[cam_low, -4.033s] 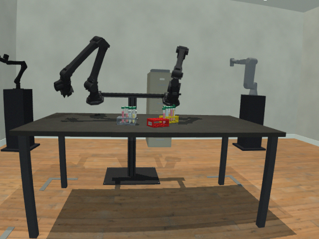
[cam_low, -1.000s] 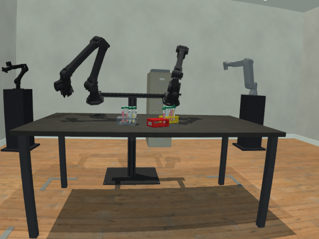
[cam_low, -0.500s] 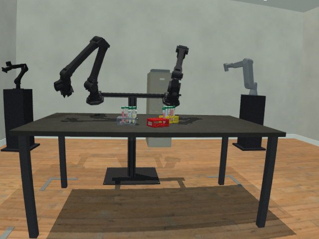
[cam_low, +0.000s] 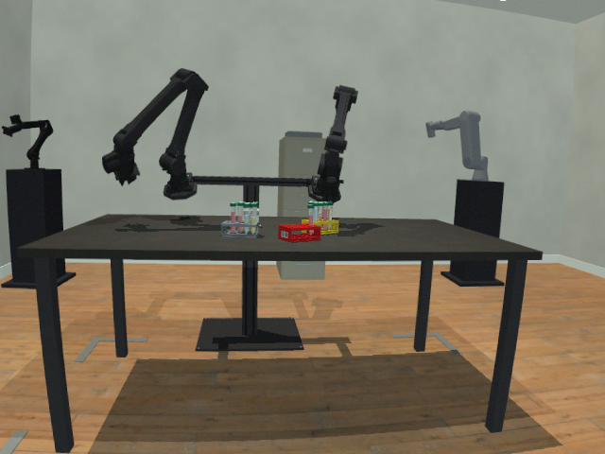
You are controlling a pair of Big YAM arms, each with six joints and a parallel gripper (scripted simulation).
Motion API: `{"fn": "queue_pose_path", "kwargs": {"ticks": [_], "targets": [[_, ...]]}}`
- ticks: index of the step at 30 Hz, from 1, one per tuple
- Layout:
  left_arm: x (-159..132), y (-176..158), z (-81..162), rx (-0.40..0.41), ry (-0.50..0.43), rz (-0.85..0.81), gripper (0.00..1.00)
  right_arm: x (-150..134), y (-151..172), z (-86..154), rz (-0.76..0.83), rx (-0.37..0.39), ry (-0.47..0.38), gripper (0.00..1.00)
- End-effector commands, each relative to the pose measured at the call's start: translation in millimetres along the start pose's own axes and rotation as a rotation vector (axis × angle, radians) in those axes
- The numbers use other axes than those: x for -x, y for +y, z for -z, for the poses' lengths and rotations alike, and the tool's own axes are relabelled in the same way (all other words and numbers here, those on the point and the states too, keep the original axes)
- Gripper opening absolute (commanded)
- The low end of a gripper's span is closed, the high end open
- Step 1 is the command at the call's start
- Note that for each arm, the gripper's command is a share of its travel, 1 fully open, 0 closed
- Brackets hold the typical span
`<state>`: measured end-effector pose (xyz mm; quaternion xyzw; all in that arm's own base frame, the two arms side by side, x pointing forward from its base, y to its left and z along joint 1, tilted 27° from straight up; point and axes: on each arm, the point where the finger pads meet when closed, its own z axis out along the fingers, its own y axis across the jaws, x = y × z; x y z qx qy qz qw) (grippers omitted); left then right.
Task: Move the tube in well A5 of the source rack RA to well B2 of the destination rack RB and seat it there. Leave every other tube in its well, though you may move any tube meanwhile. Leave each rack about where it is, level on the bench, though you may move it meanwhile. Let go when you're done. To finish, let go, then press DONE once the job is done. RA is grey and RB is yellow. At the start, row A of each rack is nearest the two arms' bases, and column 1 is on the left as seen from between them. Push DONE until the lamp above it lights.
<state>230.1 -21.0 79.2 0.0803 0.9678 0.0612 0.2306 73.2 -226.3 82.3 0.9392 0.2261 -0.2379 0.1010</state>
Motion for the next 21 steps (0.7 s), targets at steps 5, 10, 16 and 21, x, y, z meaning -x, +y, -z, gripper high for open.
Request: {"fn": "queue_pose_path", "kwargs": {"ticks": [5, 10, 16, 21], "targets": [[-4.1, 0.1, -3.5, -0.003, -0.004, 0.002, 0.00, 2.0, 7.1, 5.4, -0.010, 0.015, 0.003, 0.30], [-5.9, -0.4, -4.8, -0.003, 0.000, 0.002, 0.00, 2.0, 7.1, 5.4, -0.010, 0.015, 0.003, 0.30], [-6.6, -0.7, -5.2, -0.004, -0.001, 0.002, 0.00, 2.0, 7.1, 5.4, -0.010, 0.015, 0.003, 0.30], [-9.0, -1.2, -5.6, -0.004, 0.004, 0.001, 0.00, 2.0, 7.1, 5.4, -0.010, 0.015, 0.003, 0.30]]}}
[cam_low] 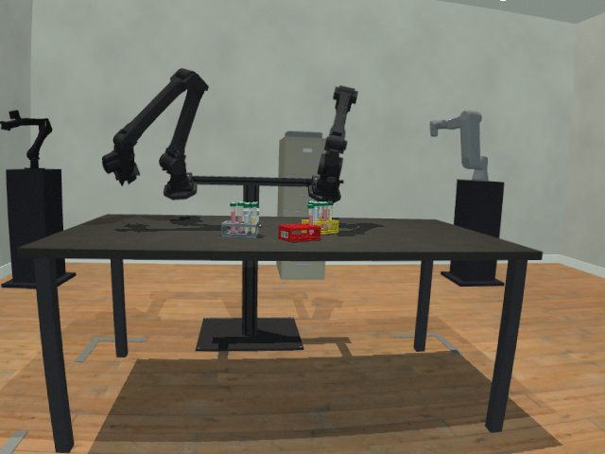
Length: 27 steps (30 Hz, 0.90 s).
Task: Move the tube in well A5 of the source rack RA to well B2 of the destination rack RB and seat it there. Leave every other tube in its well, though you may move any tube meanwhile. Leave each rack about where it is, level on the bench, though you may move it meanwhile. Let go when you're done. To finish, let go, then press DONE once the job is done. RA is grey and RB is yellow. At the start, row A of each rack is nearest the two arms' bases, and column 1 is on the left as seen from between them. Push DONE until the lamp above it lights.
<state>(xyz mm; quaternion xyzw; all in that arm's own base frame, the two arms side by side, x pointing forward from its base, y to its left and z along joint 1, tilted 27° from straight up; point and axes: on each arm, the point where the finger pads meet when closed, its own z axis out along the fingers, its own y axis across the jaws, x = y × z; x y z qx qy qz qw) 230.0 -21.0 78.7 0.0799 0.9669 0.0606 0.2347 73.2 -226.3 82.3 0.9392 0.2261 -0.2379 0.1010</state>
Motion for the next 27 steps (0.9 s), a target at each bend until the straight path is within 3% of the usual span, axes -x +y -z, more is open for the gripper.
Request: {"fn": "queue_pose_path", "kwargs": {"ticks": [1, 27], "targets": [[-9.3, -1.2, -5.2, -0.004, 0.014, -0.001, 0.00, 2.0, 7.1, 5.4, -0.010, 0.015, 0.003, 0.30], [-15.0, -4.2, -4.4, -0.008, 0.024, -0.008, 0.00, 2.0, 7.1, 5.4, -0.010, 0.015, 0.003, 0.30]]}}
